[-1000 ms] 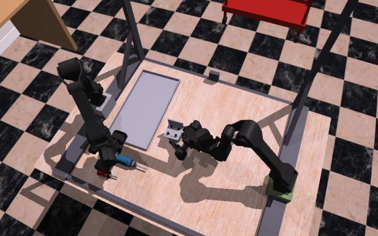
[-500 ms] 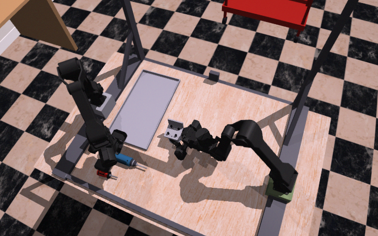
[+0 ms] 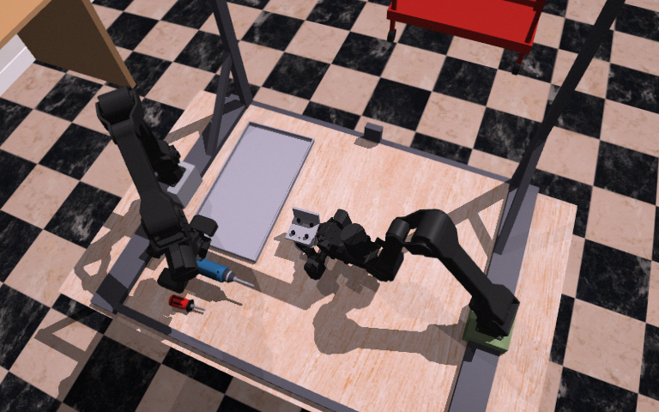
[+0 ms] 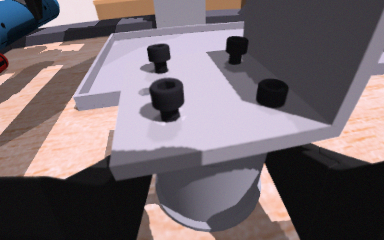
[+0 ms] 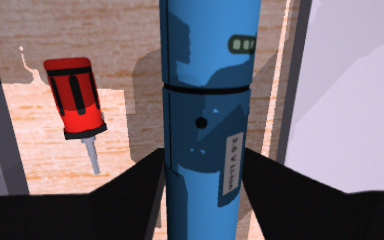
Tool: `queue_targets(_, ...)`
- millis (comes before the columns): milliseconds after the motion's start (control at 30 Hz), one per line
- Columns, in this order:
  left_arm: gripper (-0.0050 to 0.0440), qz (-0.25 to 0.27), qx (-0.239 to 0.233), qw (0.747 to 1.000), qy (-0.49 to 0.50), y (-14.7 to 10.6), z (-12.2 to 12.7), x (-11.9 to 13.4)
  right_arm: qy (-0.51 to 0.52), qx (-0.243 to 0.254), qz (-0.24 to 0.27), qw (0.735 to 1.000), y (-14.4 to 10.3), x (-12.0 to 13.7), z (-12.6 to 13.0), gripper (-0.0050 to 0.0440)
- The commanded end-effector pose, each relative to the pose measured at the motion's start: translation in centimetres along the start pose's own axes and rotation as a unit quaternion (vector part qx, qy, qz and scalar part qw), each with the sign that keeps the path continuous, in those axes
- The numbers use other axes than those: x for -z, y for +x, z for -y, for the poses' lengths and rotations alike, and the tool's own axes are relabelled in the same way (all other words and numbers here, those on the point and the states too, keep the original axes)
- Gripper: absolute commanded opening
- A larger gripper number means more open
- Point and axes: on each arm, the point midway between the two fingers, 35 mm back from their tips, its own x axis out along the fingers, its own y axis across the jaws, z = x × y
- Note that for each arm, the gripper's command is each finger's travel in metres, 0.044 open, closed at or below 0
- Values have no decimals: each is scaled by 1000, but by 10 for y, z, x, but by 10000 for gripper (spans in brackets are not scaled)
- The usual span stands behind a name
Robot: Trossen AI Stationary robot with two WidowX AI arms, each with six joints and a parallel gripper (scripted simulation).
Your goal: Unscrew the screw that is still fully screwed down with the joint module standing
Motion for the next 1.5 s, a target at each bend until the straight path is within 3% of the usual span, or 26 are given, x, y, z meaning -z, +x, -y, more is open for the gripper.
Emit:
queue_targets(0,244,14,0,1000,1,0,0,-12,-1,-18,-20,1000,-32,14,13,163)
queue_targets(67,244,14,0,1000,1,0,0,-12,-1,-18,-20,1000,-32,14,13,163)
queue_targets(300,244,14,0,1000,1,0,0,-12,-1,-14,-22,1000,-76,34,72,163)
queue_targets(433,244,14,0,1000,1,0,0,-12,-1,-13,-23,1000,-90,40,91,163)
queue_targets(733,244,14,0,1000,1,0,0,-12,-14,-15,-23,1000,-92,41,98,163)
queue_targets(900,244,14,0,1000,1,0,0,-12,-105,-40,-56,992,-88,48,101,163)
queue_targets(1133,244,14,0,1000,1,0,0,-12,-269,-101,-117,951,-87,65,108,163)
queue_targets(1200,244,14,0,1000,1,0,0,-12,-269,-101,-117,951,-87,65,108,163)
queue_targets(1467,244,14,0,1000,1,0,0,-12,-431,-186,-164,868,-92,81,118,163)
